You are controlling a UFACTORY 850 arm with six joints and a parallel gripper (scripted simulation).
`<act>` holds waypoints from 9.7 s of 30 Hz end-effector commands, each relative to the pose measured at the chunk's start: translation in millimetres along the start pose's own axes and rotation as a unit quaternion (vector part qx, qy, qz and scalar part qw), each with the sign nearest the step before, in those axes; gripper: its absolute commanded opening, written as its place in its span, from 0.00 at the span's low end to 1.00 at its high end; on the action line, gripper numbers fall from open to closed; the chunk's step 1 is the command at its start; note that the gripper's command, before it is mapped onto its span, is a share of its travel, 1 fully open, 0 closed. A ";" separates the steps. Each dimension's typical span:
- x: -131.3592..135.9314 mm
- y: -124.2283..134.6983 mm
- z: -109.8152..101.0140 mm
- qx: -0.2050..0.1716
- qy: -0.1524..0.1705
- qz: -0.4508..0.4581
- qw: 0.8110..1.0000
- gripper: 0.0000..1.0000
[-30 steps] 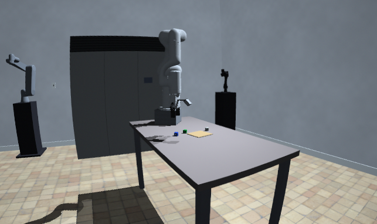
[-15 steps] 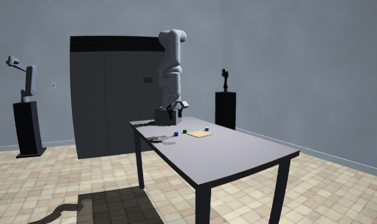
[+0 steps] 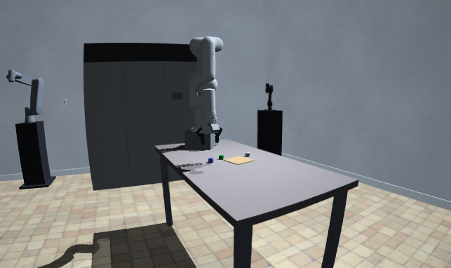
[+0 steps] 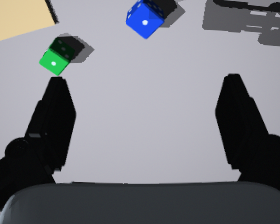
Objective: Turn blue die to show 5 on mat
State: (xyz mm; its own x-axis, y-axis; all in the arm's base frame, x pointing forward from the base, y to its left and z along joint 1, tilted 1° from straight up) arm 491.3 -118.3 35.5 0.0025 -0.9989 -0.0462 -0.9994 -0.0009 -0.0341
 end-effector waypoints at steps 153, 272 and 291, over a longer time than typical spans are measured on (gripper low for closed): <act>1.5 -2.5 74.5 -0.004 0.017 0.364 0.931 0.42; 2.5 -2.8 103.2 -0.004 0.017 0.364 0.931 0.42; 2.5 -2.8 103.2 -0.004 0.017 0.364 0.931 0.21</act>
State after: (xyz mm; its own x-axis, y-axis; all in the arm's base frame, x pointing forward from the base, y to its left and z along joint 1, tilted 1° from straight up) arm 497.0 -115.8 -68.1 -0.6770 -0.7357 -0.0204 -0.7359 0.6771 0.0039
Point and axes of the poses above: the point where the finger pads meet when closed, its own z axis out along the fingers, its own x axis across the jaws, y = z × x, the point moved 4 cm from there along -z, back along the fingers, and after that the axes turned 3 degrees about z, right-handed, at the moved point
